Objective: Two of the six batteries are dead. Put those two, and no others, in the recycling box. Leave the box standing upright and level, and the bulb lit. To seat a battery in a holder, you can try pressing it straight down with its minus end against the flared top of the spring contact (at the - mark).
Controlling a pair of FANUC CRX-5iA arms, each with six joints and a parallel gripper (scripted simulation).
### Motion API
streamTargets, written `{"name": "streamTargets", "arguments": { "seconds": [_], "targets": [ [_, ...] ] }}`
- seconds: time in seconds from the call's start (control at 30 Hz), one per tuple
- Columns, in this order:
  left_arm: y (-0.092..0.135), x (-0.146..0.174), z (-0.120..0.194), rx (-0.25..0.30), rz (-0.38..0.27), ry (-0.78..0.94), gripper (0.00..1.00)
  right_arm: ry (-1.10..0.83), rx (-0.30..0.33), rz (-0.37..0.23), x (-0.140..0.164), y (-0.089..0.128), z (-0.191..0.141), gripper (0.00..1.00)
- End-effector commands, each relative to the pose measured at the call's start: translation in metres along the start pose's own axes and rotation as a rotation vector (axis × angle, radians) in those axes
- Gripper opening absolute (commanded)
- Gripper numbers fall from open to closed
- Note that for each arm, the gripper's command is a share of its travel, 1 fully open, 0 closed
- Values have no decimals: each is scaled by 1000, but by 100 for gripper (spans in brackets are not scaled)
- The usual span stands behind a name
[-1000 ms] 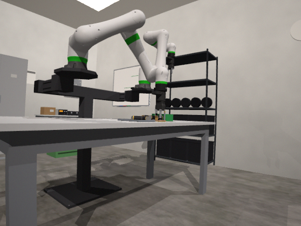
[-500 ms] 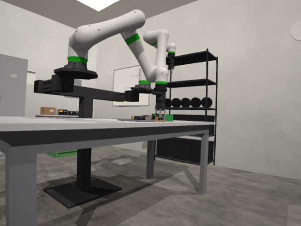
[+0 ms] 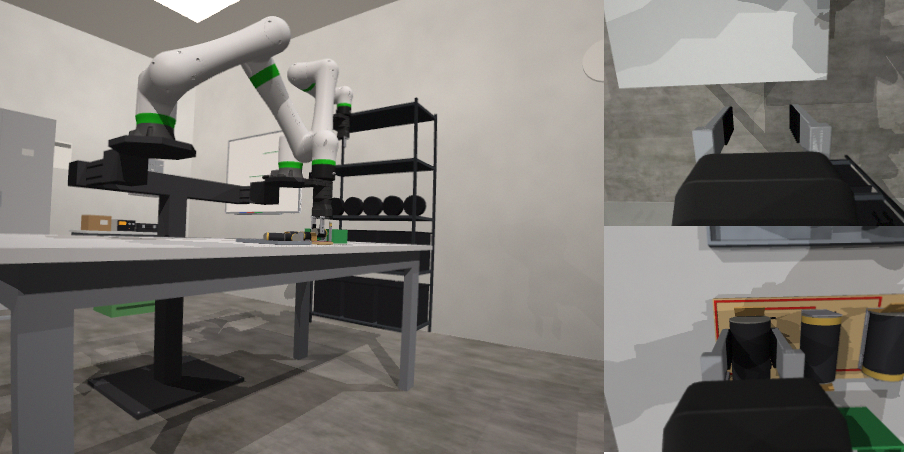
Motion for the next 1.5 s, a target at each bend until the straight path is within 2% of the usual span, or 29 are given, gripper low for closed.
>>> {"name": "streamTargets", "arguments": {
  "seconds": [0.0, 0.17, 0.43, 0.5, 0.6, 0.67, 0.93, 1.07, 1.2, 1.37, 1.43, 1.47],
  "targets": [
    [1, 0, 0, 1, -2, 0, 100, 0, 2, -2, -1, 17, -1, 57],
    [1, 0, 0, 1, -2, 0, 100, 0, 2, -2, -1, 32, -1, 57],
    [1, 0, 0, 1, -2, 0, 100, 0, 2, -2, -1, 33, -1, 57],
    [1, 0, 0, 1, -2, 0, 100, 0, 2, -2, -1, 46, -1, 57],
    [1, 0, 0, 1, -2, 0, 100, 0, 2, -2, -1, 87, -1, 57],
    [1, 0, 0, 1, -2, 0, 100, 0, 2, -2, -1, 102, -1, 57],
    [1, 0, 0, 1, -2, 0, 100, 0, 2, -2, 0, 103, 0, 57],
    [1, 0, 0, 1, -2, 0, 100, 0, 2, -2, 10, 103, 8, 57],
    [1, 0, 0, 1, -2, 0, 100, 0, 2, -2, 35, 103, 26, 57],
    [1, 0, 0, 1, -2, 0, 100, 0, 1, -2, 83, 103, 64, 57],
    [1, 0, 0, 1, -2, 0, 100, 0, 1, -2, 83, 103, 64, 57],
    [1, 0, 0, 1, -2, 0, 100, 0, 1, -2, 94, 103, 72, 57]
  ]
}}
Point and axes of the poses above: on each arm, the point where the finger pads meet when closed, its own y axis back along the fingers, its own z axis across the jaws, x = y × z, the point moved 4 cm from there along y, back along the fingers, and after that the axes turned 13 degrees about y, right-handed, at the moved point
